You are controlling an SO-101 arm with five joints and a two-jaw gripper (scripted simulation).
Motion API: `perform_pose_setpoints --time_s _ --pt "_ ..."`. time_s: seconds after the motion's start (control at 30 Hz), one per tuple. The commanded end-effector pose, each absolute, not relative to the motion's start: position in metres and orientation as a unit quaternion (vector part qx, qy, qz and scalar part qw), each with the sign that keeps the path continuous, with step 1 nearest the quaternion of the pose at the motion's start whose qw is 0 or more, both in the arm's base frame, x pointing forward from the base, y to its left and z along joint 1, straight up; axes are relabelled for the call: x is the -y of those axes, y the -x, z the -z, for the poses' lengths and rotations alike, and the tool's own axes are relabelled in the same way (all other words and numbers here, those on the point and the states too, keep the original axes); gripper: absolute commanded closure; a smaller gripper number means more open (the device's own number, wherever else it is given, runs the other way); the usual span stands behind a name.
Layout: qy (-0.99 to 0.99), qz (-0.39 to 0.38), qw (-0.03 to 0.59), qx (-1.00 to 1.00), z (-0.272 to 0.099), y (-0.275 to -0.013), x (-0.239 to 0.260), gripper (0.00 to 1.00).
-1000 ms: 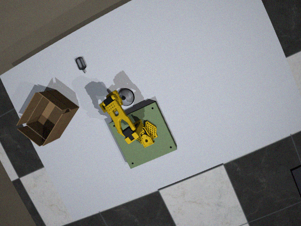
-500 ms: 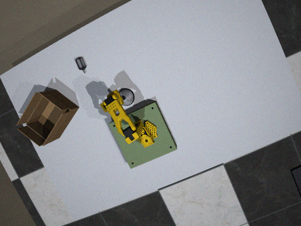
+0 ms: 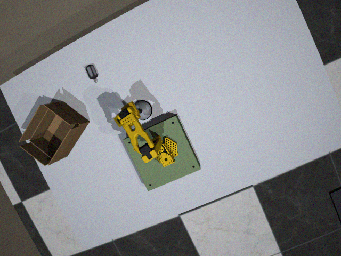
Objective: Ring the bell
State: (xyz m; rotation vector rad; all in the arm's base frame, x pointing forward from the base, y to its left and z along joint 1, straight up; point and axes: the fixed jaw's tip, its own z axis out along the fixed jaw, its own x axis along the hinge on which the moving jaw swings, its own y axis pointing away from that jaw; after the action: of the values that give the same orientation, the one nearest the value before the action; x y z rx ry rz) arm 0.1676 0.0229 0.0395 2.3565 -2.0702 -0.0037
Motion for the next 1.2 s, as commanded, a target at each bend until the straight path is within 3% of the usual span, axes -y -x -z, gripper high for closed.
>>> perform_pose_setpoints --time_s 0.0,1.17 --pt "-0.75 -0.001 -0.002 0.661 -0.04 -0.167 -0.02 1.0" --pt "-0.75 -0.002 -0.002 0.662 -0.019 -0.167 -0.019 1.0"
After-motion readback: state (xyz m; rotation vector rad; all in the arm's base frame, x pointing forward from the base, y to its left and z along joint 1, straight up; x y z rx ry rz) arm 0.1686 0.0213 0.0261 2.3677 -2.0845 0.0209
